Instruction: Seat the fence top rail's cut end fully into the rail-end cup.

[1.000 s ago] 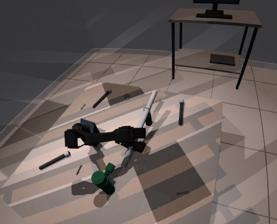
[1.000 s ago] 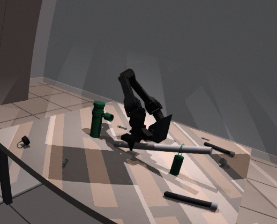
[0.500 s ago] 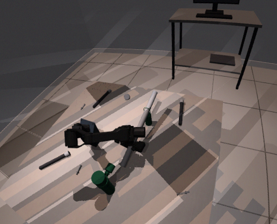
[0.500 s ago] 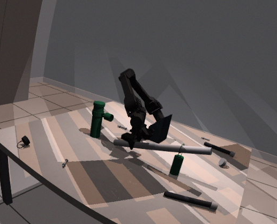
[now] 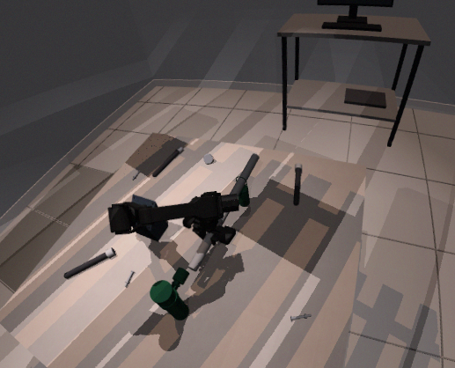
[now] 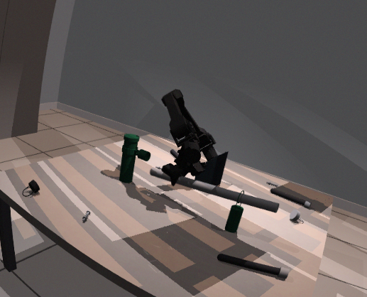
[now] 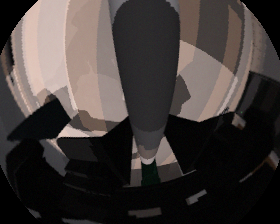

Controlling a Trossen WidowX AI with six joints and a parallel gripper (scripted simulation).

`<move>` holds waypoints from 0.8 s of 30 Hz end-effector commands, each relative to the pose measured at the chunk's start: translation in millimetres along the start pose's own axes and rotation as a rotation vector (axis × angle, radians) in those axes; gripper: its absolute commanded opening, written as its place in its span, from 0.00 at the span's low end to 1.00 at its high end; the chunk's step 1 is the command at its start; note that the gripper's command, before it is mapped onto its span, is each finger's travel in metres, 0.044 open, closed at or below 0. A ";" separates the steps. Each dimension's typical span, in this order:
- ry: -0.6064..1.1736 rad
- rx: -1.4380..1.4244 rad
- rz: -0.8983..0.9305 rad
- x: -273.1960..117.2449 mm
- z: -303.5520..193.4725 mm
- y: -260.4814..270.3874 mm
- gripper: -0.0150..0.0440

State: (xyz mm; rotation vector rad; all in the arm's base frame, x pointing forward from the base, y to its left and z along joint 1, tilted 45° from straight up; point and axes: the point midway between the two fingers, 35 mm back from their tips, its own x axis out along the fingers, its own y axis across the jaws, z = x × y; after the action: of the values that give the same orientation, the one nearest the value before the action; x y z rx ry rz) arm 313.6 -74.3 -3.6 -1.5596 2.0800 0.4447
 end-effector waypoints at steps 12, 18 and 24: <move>0.124 0.002 -0.033 -32.7 -18.9 -1.1 0.25; 0.113 0.002 -0.026 -29.9 -16.8 0.0 0.25; 0.113 0.002 -0.026 -30.7 -17.3 -0.3 0.25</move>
State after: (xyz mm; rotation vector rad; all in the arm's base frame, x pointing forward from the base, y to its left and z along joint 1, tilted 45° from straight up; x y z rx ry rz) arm 316.6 -59.6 27.3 -1.6399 2.1432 0.3518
